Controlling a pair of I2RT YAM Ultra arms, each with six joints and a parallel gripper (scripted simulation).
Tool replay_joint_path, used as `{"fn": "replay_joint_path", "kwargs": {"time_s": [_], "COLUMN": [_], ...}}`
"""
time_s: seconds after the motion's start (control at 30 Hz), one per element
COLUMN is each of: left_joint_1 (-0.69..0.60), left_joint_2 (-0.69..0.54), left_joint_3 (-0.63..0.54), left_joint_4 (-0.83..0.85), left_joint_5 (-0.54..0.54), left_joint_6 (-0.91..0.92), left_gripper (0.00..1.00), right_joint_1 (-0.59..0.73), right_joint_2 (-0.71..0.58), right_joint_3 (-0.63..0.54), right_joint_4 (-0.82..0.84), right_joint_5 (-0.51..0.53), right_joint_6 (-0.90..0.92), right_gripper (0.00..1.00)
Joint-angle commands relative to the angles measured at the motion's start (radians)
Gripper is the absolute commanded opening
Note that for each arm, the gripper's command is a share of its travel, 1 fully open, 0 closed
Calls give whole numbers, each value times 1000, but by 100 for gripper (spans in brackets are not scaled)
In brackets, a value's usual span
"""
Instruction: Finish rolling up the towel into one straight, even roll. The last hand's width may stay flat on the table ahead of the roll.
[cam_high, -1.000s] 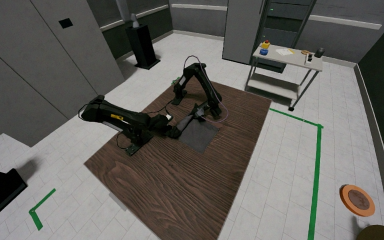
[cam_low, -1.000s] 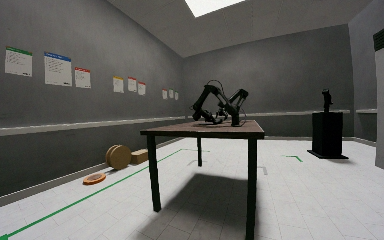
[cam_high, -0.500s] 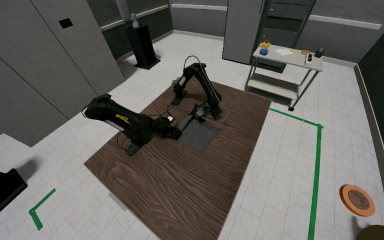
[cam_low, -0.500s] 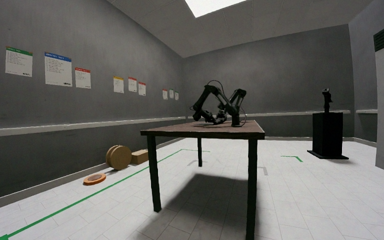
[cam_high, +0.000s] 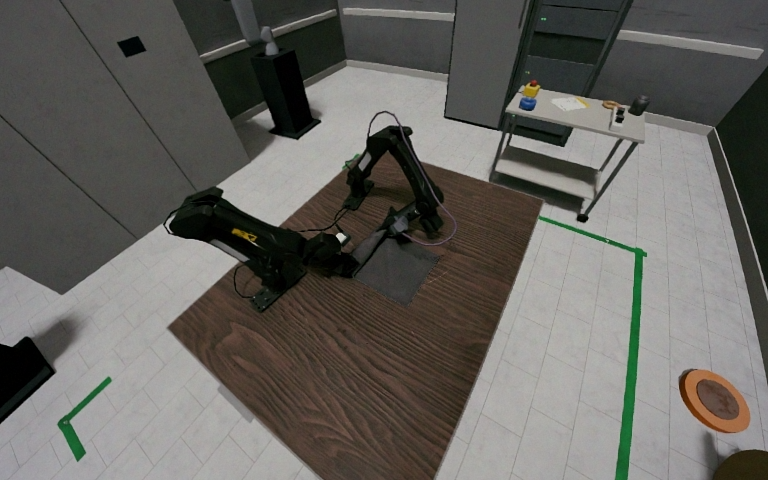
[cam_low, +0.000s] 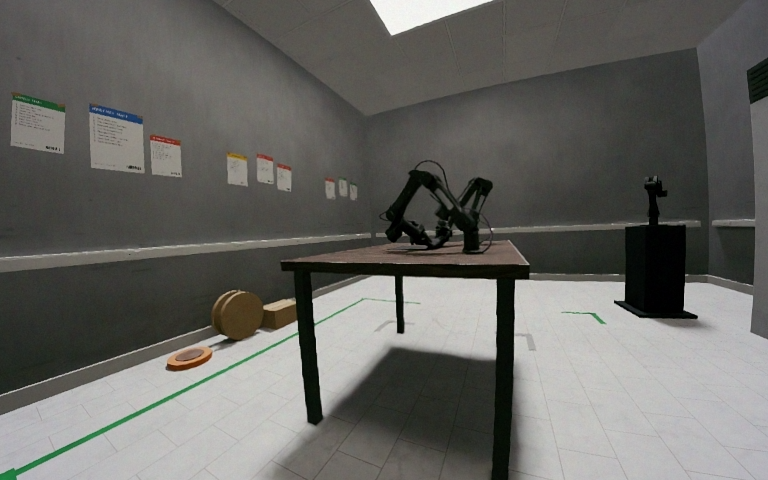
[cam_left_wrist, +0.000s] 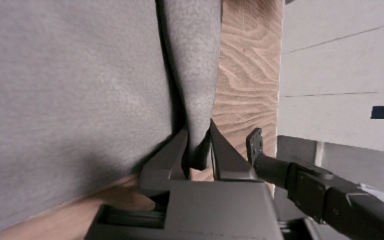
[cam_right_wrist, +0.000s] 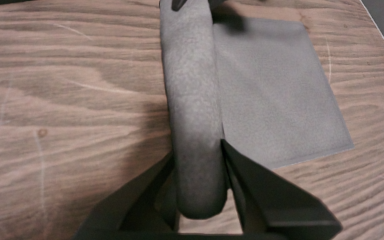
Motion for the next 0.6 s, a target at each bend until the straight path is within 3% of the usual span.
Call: {"fn": "replay_joint_path", "kwargs": {"time_s": [0.0,0.23,0.57], "left_joint_1": [8,8,8], "left_joint_2": [14,14,14], "left_joint_3": [19,19,19], "left_joint_4": [13,13,13], "left_joint_5": [-12,-12,-12], "left_joint_6": [14,14,14], "left_gripper": [21,21,21], "right_joint_1": [13,13,13], "right_joint_2": [11,12,13], "right_joint_3": [16,16,16], "right_joint_4": [30,30,31], "right_joint_5": [0,0,1], "right_joint_6": [10,10,10], "right_gripper": [40,33,30]}}
